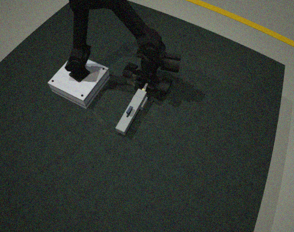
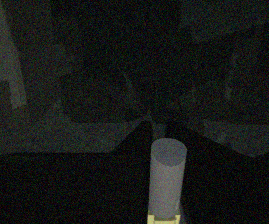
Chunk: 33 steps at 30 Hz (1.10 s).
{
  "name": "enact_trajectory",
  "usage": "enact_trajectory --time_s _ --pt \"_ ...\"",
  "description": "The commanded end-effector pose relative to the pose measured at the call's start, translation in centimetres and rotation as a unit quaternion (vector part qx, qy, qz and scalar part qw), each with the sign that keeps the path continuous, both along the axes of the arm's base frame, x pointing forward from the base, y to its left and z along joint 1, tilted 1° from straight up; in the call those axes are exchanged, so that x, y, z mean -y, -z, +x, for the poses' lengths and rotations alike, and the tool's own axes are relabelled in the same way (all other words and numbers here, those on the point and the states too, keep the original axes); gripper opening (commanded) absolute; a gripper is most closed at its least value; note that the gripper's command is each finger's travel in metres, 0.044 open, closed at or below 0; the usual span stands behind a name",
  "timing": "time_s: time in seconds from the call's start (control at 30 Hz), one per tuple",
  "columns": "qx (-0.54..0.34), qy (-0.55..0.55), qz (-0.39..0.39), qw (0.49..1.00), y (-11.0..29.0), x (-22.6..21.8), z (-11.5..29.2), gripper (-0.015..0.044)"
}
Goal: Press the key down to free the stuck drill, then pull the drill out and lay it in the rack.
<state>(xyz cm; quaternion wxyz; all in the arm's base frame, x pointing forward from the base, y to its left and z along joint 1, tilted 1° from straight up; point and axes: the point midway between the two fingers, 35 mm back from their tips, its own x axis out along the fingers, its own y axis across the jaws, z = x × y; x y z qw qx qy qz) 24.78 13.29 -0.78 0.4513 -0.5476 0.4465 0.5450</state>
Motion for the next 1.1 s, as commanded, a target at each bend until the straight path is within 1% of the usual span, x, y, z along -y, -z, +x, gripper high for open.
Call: enact_trajectory --time_s 0.0,0.77,0.8,1.07 --pt "0.002 0.001 0.004 1.0 -0.2 -0.8 0.2 0.0" --pt "0.002 0.001 0.006 1.0 -0.6 -3.9 -0.3 0.0" --pt "-0.001 -0.001 0.002 1.0 -0.3 -3.1 -0.5 0.0026" --pt "-0.001 -0.001 0.002 1.0 -0.3 -3.1 -0.5 0.0236"
